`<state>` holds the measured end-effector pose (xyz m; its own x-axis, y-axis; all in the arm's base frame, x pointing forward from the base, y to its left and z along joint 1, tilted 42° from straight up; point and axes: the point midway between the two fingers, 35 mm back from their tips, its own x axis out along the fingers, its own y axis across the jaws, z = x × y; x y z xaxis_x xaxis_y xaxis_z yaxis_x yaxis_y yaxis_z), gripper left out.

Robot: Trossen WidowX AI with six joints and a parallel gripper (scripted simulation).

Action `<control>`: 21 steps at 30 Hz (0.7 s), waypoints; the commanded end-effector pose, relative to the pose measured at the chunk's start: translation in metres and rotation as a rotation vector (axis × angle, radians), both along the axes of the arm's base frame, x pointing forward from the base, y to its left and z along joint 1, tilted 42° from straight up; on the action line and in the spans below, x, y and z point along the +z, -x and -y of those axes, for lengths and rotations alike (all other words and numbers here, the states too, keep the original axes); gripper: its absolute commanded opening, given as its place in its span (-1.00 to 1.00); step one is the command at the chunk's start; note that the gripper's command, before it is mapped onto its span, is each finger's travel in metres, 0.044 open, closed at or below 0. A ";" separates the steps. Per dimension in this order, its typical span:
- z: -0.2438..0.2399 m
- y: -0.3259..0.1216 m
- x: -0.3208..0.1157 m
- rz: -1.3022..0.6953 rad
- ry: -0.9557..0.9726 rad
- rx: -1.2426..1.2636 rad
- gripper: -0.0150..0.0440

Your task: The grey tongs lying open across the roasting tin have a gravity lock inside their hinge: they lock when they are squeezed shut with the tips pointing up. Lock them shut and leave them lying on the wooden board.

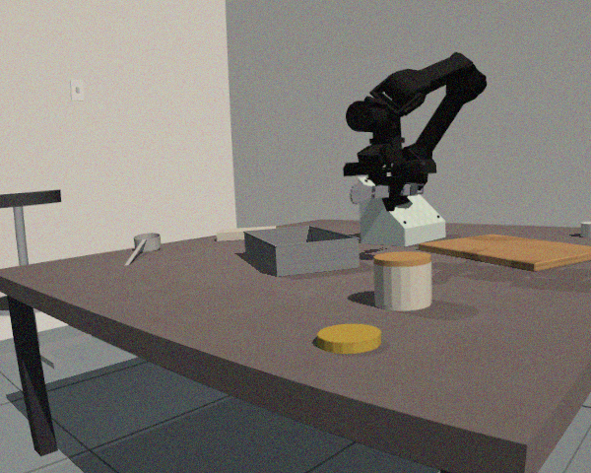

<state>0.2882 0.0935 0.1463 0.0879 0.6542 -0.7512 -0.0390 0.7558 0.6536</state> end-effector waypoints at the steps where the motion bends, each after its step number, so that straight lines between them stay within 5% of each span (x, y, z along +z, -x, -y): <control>1: -0.010 0.006 0.005 0.020 0.019 0.032 -1.00; 21: -0.079 0.059 0.038 0.178 0.112 0.261 -1.00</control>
